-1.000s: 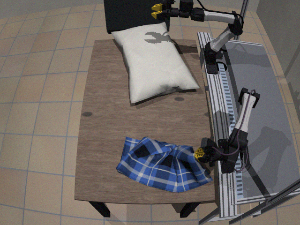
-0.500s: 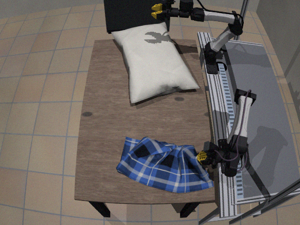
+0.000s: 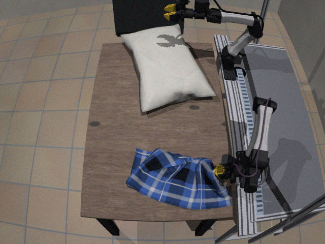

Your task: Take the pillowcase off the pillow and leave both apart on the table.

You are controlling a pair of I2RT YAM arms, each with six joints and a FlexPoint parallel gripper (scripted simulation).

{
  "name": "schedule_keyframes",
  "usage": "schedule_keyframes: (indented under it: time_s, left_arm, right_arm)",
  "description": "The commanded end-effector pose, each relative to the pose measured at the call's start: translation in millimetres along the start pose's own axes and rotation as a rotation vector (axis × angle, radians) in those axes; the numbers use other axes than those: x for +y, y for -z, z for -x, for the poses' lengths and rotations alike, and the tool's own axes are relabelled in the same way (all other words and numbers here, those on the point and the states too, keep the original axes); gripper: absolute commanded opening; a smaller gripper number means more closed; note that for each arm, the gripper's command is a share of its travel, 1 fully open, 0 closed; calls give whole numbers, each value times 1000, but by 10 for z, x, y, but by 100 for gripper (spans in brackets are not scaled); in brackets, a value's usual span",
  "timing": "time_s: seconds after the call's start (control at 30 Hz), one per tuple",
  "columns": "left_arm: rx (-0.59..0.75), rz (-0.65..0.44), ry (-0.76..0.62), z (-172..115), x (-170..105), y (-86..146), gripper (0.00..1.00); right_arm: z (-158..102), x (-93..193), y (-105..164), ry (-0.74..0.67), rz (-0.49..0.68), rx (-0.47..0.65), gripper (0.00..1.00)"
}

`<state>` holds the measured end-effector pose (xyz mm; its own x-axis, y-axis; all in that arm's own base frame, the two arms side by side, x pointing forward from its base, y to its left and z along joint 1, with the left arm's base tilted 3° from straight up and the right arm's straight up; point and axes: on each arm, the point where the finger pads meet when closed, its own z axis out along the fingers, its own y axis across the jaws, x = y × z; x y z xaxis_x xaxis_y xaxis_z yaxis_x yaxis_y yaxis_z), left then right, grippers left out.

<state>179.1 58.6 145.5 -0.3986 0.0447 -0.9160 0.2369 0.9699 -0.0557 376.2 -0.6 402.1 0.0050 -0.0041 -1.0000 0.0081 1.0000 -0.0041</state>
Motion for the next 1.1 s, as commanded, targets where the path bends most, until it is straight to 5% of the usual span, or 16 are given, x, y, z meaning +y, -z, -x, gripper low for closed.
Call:
schedule_keyframes:
  time_s: [0.0,0.57,1.07]
  left_arm:
    - [8,-7,-27,-30,-32,-17,0]
    - [18,18,-16,47,181,-216,0]
    - [4,-47,-47,147,65,-376,3]
  right_arm:
    - [98,24,3,1,12,-13,60]
    - [98,24,3,1,12,-13,60]
    - [98,24,3,1,12,-13,60]
